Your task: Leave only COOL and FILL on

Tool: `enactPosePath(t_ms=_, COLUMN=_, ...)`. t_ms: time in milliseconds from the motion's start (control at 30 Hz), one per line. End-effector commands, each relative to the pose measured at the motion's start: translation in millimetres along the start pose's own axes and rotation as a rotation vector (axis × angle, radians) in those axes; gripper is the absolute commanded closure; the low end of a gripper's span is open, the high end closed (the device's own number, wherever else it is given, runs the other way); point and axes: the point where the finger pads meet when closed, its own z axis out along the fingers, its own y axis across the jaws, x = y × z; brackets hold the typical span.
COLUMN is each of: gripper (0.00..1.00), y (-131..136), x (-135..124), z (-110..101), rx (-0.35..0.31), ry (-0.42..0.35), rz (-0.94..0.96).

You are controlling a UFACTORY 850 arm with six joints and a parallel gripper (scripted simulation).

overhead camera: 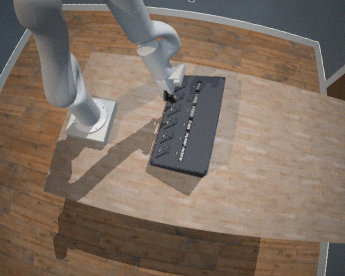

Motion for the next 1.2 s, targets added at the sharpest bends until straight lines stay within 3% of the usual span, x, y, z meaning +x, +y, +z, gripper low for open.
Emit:
enactPosePath(t_ms=0, gripper=0.00, y=0.1, x=0.9, z=-0.3, rx=0.001, ry=0.002, rz=0.000)
enactPosePath(t_ms=367, gripper=0.00, y=16.0, x=0.9, z=-0.3, rx=0.001, ry=0.002, rz=0.000)
enactPosePath(t_ms=867, gripper=0.00, y=64.8, x=0.9, z=-0.3, rx=0.001, ry=0.002, rz=0.000)
enactPosePath(t_ms=1167, gripper=0.00, y=71.5, x=0.9, z=-0.3, rx=0.001, ry=0.002, rz=0.000)
